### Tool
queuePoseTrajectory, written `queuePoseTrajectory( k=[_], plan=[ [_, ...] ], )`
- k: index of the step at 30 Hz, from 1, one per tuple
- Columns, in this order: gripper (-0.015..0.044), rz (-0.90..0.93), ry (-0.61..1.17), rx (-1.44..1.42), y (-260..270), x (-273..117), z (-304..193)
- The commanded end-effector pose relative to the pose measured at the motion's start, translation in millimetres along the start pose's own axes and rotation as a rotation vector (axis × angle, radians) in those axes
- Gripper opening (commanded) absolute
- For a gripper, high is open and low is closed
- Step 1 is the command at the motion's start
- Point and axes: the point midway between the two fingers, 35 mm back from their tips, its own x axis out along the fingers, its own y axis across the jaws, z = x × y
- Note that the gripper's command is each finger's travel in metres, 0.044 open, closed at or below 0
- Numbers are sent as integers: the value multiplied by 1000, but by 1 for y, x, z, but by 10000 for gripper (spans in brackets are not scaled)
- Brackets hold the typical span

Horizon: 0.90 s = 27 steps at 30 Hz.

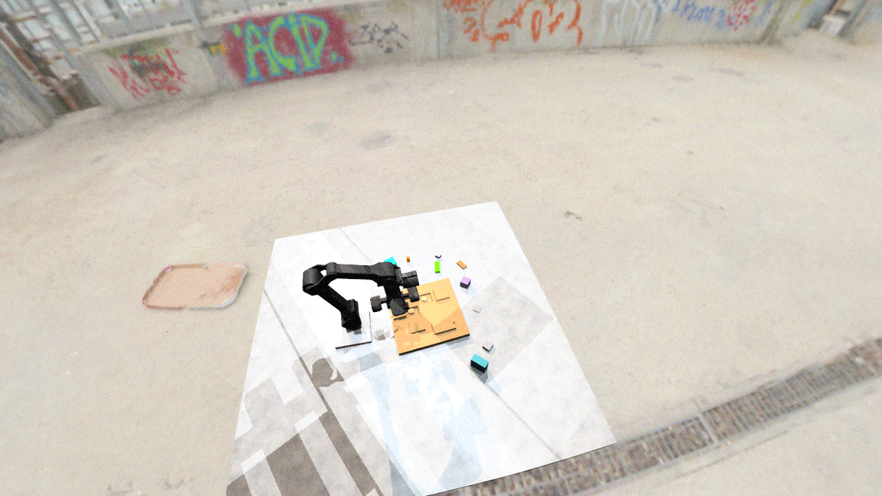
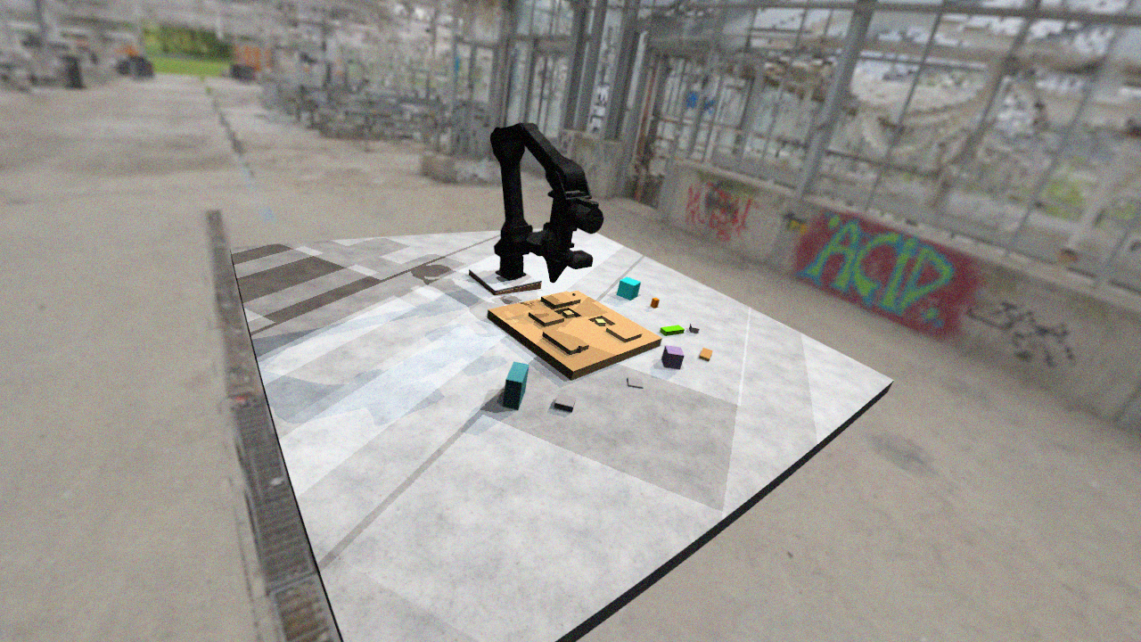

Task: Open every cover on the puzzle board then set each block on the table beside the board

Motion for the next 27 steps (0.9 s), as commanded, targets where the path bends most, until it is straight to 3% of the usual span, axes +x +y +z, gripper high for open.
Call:
queuePoseTrajectory(
  k=[1, 27],
  plan=[
    [0, 1, -5, 3, -18, 0, -6],
    [0, 2, -5, 2, -35, 1, -11]
  ],
)
